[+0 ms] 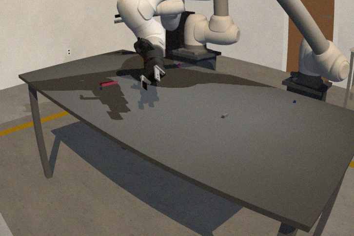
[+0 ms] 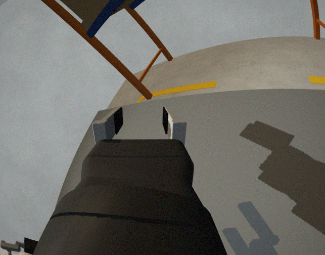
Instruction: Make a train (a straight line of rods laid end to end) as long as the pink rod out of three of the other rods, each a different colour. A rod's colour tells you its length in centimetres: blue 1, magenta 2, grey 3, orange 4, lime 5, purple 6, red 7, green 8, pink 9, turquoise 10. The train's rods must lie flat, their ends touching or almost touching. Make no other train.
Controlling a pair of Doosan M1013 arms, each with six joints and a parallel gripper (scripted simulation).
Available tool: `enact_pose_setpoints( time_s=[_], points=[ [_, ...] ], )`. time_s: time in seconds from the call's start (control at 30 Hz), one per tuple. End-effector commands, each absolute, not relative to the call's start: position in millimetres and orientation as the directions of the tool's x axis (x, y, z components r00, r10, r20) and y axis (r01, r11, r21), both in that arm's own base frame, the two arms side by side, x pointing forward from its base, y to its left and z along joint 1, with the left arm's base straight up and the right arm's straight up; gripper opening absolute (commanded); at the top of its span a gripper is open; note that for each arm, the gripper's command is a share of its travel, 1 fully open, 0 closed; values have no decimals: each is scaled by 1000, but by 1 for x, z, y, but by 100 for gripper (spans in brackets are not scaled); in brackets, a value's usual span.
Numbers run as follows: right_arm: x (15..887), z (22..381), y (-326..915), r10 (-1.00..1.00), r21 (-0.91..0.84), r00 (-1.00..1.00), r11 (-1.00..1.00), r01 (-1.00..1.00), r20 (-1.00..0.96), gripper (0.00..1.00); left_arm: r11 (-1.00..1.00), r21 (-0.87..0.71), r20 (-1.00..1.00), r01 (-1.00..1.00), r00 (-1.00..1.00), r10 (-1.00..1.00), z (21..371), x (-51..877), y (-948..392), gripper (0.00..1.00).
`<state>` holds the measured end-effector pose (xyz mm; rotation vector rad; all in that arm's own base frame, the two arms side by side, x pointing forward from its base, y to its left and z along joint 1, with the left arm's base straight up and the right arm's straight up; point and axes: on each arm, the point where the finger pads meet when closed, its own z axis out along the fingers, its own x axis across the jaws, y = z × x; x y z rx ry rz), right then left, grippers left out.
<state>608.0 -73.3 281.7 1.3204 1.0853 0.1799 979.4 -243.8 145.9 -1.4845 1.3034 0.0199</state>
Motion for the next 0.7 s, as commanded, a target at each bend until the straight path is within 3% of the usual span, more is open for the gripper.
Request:
enact_pose_setpoints(
  time_s=[0.0, 0.33, 0.57, 0.67],
  points=[
    [603, 280, -93, 633, 826, 549, 295, 481, -546, 100, 252, -638, -634, -728, 309, -709, 145, 978, -261, 100],
    [518, 256, -240, 350, 674, 630, 5, 739, -693, 100, 469, -455, -661, -757, -66, -747, 133, 962, -346, 100],
    [465, 244, -296, 273, 600, 614, -141, 787, -741, 100, 548, -389, -648, -741, -203, -734, 128, 957, -377, 100],
    [413, 232, -336, 219, 516, 583, -298, 803, -782, 100, 604, -340, -630, -721, -302, -715, 125, 952, -399, 100]
  ],
)
